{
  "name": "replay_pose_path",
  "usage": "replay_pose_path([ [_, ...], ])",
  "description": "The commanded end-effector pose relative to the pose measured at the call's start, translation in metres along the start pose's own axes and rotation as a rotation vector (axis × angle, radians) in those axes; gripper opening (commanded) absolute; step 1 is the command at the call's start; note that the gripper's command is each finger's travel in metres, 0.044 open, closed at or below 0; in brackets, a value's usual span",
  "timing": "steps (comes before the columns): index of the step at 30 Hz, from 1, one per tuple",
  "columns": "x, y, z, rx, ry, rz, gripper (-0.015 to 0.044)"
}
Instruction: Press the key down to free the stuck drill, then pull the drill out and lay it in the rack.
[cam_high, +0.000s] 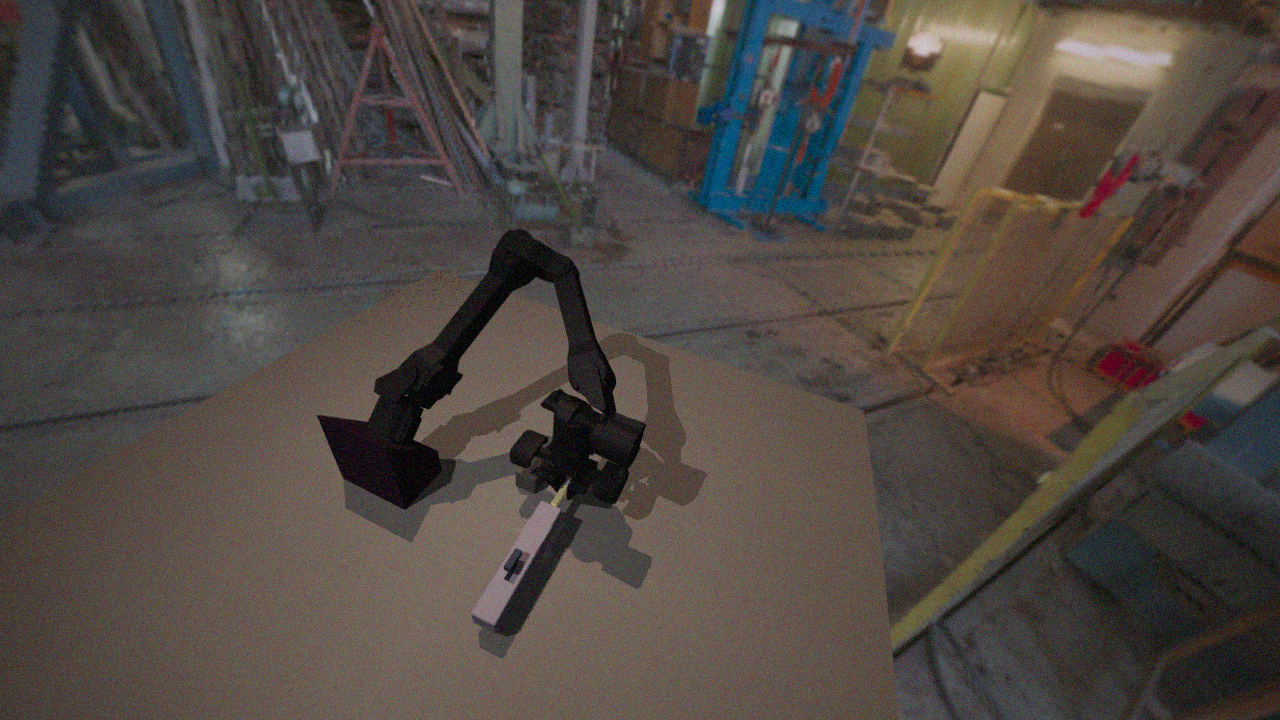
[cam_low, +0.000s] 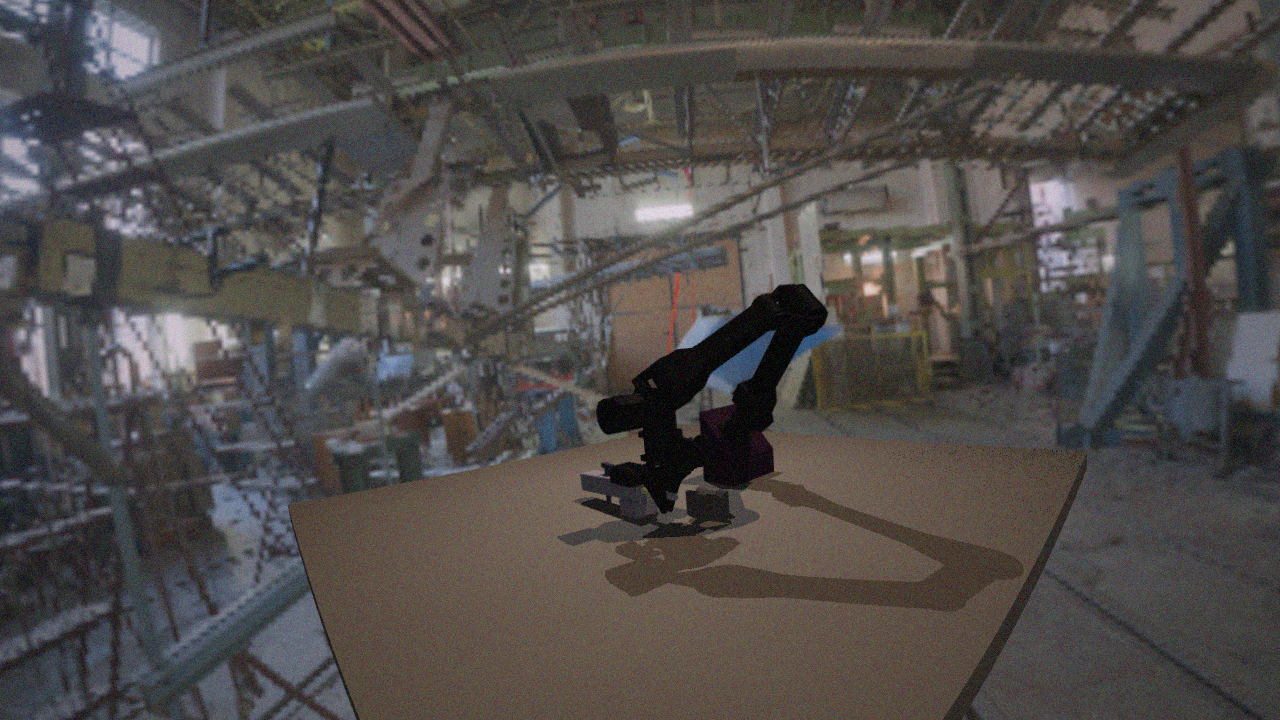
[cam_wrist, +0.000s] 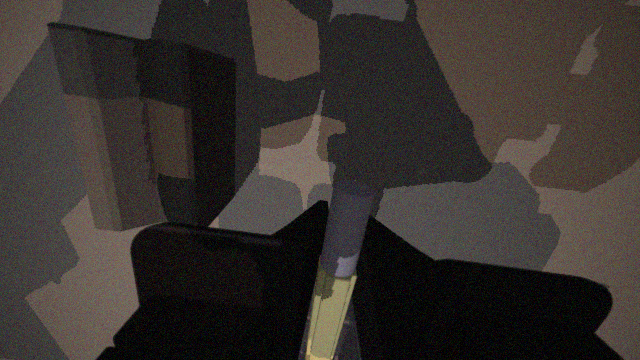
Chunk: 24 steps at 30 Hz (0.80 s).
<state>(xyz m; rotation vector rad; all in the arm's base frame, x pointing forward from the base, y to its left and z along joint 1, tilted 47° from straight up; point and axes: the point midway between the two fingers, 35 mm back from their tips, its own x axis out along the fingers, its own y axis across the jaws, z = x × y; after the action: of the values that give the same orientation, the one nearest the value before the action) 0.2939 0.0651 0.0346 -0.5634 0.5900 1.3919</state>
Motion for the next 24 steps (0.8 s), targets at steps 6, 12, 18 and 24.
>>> replay_pose_path([
  [6, -0.002, -0.001, 0.011, 0.001, -0.002, -0.003, 0.0000],
  [12, -0.003, -0.001, 0.021, 0.001, -0.002, -0.003, 0.0000],
  [18, -0.004, -0.001, 0.029, 0.000, -0.002, -0.003, 0.0000],
  [24, -0.005, -0.001, 0.037, 0.000, -0.003, -0.003, 0.0000],
])
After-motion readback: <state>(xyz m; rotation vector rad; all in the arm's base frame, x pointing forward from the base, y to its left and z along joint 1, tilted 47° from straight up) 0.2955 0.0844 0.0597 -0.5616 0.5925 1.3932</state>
